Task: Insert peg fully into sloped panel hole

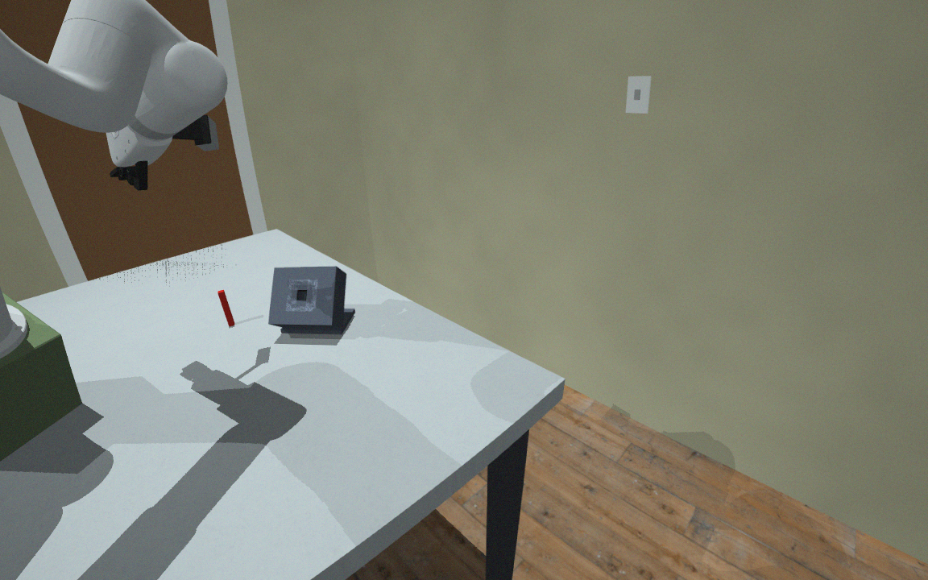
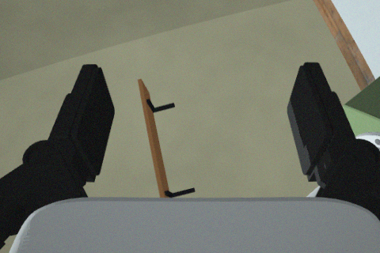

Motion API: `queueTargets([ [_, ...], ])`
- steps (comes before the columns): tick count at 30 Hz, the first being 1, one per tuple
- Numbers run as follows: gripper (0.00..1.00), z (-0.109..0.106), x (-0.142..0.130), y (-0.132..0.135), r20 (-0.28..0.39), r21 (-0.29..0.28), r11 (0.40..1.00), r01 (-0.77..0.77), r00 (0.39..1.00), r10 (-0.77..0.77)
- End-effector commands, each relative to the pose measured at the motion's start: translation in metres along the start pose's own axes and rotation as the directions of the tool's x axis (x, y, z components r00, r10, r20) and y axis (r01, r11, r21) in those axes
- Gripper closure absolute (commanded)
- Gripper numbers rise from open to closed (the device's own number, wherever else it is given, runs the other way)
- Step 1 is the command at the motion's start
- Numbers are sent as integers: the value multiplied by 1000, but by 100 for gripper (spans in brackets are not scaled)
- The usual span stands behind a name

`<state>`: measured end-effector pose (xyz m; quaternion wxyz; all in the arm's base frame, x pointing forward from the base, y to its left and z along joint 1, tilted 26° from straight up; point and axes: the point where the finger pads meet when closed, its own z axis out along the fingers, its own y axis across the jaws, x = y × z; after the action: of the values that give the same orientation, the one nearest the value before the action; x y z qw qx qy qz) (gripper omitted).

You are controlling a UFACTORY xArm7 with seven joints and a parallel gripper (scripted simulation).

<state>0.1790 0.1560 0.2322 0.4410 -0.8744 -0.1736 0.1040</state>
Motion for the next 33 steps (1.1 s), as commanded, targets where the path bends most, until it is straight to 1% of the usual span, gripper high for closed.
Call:
queueTargets([
  [1,0,0,2,19,9,-94,993,-68,998,69],
  [6,0,-3,4,50,1,-251,952,-178,983,184],
  [11,0,-10,6,80,-31,-394,878,-272,959,283],
  [13,0,-10,6,80,-31,-394,878,-272,959,283],
  [20,0,-23,10,116,-107,-565,736,-374,917,384],
  [26,0,-35,15,142,-187,-676,595,-434,883,431],
  [28,0,-40,17,150,-215,-706,547,-449,873,439],
  [30,0,-40,17,150,-215,-706,547,-449,873,439],
  [33,0,-45,20,161,-256,-745,476,-468,859,443],
])
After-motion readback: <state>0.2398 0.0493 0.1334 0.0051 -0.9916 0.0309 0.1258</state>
